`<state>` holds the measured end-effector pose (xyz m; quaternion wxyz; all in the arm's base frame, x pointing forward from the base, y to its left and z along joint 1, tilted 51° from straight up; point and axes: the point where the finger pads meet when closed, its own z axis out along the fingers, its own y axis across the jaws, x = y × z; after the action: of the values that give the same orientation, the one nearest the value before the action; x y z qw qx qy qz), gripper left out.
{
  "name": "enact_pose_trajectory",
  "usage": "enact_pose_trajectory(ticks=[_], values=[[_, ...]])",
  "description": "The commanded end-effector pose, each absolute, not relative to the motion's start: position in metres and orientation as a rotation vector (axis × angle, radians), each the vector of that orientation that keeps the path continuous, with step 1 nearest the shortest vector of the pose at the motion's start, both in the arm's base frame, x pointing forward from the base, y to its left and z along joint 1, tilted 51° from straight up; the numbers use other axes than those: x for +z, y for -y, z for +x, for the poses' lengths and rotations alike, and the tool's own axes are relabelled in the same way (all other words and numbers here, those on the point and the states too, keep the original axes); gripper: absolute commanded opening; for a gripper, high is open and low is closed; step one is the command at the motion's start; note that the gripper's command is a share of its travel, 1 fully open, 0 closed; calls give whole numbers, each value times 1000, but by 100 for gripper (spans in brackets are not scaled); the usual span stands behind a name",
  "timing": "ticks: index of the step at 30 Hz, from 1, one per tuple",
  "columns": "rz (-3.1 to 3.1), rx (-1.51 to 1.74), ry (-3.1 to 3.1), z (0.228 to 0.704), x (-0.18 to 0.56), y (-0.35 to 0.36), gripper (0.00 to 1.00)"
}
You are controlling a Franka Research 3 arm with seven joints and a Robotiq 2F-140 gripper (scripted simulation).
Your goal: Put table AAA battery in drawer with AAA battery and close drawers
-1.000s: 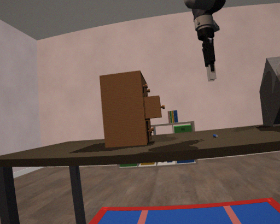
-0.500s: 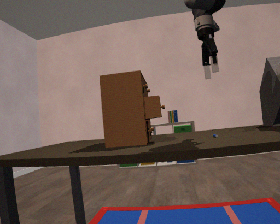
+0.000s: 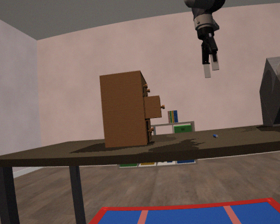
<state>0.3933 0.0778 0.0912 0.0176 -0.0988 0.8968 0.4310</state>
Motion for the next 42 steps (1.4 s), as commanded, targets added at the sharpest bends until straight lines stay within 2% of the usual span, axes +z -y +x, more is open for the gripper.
enact_pose_trajectory(ticks=[1, 8, 18, 25, 42], values=[[-300, 1340, -2790, 395, 103, -63, 100], [-300, 1340, -2790, 398, 135, -25, 100], [-335, 1334, -2776, 399, 138, -20, 100], [-701, 1263, -2599, 413, 141, -21, 100], [-1027, 1174, -2388, 427, 143, -22, 100]])
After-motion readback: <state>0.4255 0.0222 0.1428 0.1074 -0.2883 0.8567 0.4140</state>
